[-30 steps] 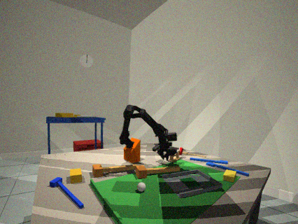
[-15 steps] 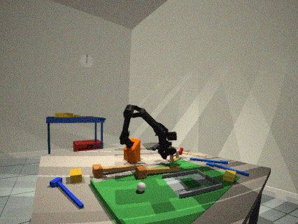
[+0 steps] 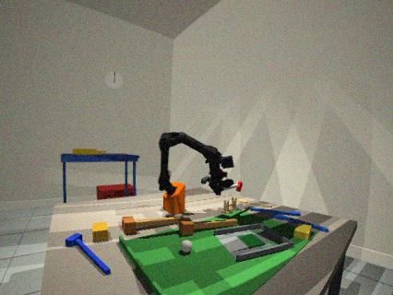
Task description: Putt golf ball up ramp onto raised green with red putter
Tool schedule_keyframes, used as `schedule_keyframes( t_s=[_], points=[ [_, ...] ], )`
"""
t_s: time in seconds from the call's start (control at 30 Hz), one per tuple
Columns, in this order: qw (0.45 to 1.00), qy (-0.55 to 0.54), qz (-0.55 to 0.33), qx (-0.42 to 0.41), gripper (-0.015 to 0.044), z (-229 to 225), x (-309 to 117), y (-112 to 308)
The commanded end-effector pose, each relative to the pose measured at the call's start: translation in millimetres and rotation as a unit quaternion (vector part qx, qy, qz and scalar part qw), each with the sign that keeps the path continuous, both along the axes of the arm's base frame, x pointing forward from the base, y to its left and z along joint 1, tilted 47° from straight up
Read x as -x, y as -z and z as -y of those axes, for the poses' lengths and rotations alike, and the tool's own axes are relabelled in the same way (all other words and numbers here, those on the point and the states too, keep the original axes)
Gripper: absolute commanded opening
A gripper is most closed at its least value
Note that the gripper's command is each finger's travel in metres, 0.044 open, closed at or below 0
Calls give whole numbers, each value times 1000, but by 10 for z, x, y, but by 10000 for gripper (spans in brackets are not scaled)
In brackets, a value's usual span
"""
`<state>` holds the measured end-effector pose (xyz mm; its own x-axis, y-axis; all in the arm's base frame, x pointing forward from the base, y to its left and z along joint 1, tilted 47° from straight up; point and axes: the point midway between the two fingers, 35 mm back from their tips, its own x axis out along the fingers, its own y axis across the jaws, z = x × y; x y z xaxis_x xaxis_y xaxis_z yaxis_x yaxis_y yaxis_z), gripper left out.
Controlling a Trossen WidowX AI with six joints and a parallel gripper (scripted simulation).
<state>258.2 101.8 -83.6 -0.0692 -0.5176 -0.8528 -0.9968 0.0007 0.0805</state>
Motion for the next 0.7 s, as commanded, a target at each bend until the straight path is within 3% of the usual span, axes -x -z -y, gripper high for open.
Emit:
schedule_keyframes(
  t_s=[0.0,0.33,0.67],
  points=[
    [1000,3,2,0,0,6,-4,-9],
    [980,161,117,27,0,351,-166,-512],
    [915,322,238,55,0,771,-213,-1042]
  ],
)
